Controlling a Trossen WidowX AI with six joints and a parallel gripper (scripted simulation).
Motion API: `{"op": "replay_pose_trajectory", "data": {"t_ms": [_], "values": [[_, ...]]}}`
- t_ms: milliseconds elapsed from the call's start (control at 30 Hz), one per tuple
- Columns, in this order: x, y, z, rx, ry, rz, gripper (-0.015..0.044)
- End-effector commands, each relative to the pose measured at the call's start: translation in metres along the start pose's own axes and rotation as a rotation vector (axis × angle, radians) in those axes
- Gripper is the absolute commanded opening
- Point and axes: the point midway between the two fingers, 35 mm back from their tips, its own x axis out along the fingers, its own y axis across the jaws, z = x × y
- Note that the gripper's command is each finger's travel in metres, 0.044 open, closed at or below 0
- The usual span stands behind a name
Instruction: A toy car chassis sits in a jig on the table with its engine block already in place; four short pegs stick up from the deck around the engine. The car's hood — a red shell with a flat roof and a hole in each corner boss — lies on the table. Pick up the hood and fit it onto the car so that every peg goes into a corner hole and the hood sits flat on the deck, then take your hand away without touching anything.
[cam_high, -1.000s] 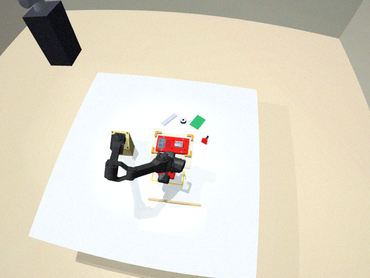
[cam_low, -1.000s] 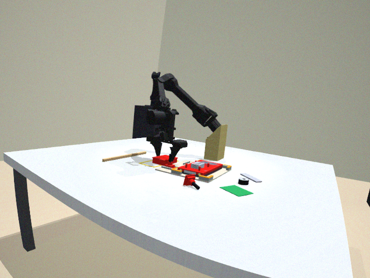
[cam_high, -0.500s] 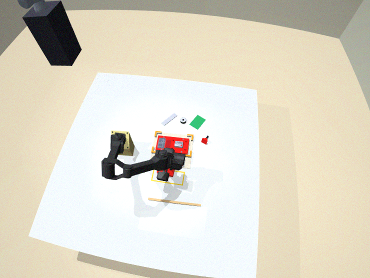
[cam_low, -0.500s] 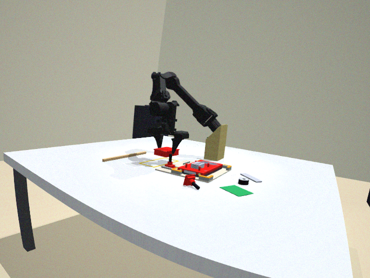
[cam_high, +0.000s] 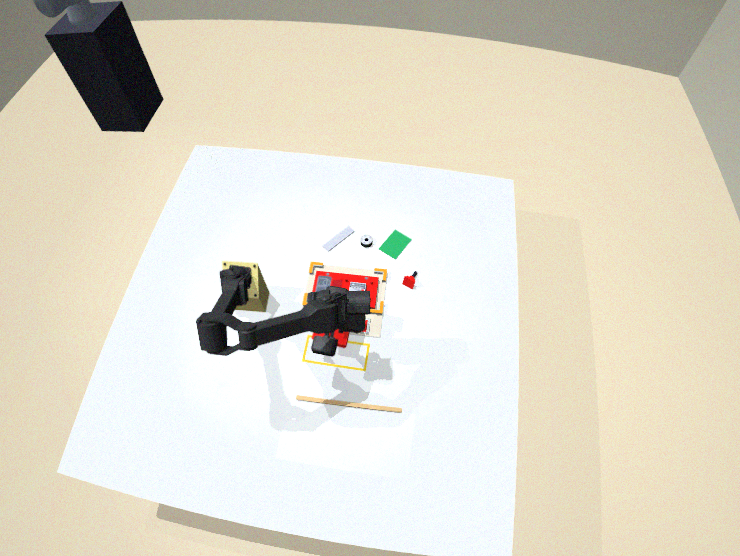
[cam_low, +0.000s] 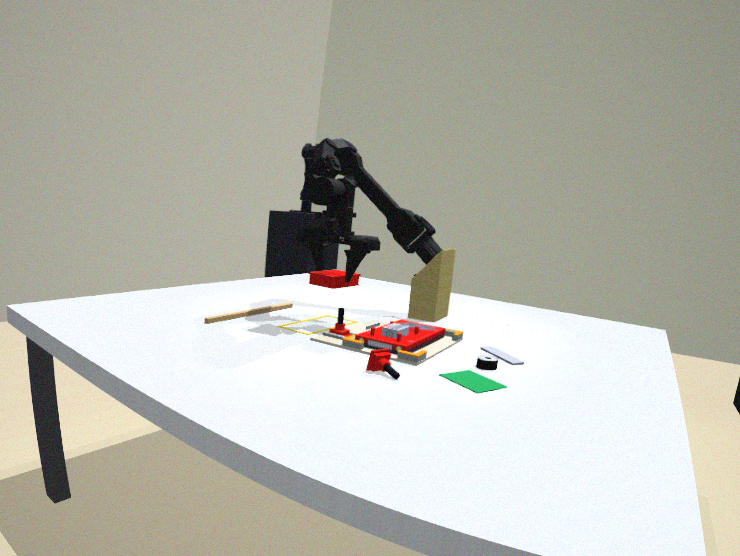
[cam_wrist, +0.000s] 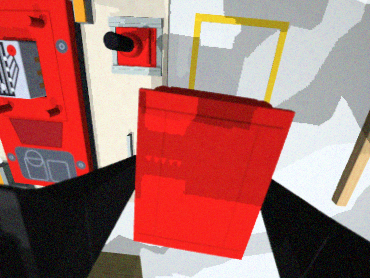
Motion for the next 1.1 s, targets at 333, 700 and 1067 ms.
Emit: {"op": "replay_pose_trajectory", "data": {"t_ms": [333, 700, 1067], "values": [[-0.005, 0.035, 0.012, -0.03, 0.001, 0.018, 0.0], [-0.008, 0.087, 0.023, -0.064, 0.005, 0.029, 0.0], [-0.009, 0.137, 0.033, -0.067, -0.001, 0.019, 0.0]]}}
